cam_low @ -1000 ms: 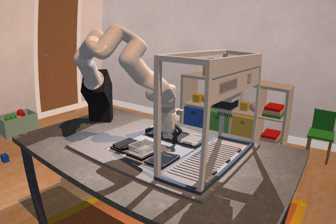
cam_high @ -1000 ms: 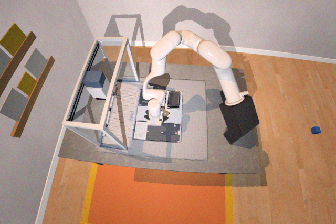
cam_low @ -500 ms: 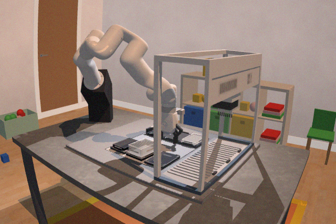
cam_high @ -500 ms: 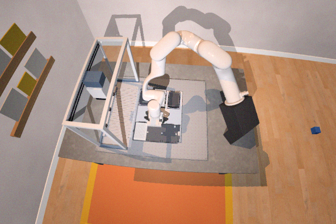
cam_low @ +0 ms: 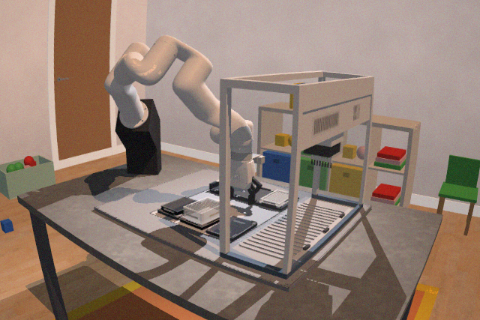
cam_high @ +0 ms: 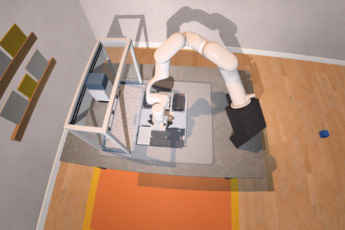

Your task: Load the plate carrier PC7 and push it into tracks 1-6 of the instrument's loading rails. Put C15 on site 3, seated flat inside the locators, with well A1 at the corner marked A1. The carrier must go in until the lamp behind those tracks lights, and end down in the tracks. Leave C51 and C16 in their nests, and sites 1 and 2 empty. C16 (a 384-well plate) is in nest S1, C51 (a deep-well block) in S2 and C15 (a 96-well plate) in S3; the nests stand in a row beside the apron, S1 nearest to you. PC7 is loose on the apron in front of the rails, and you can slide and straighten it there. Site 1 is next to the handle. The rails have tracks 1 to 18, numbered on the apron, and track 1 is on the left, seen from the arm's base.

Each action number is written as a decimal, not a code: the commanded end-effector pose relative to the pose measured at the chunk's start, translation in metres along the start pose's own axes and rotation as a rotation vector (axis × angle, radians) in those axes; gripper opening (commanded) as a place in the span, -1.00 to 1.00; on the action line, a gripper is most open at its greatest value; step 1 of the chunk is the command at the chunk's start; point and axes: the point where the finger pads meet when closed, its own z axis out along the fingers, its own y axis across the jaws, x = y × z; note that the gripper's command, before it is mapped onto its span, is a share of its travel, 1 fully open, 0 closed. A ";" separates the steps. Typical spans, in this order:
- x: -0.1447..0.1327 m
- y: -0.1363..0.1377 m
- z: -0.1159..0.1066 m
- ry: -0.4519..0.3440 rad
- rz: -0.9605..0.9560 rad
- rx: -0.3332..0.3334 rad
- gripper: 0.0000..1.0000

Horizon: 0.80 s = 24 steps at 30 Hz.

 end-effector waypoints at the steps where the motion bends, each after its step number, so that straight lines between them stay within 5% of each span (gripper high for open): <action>1: 0.001 0.001 -0.001 0.002 0.000 -0.002 1.00; 24: -0.007 0.001 -0.001 0.002 0.000 -0.002 1.00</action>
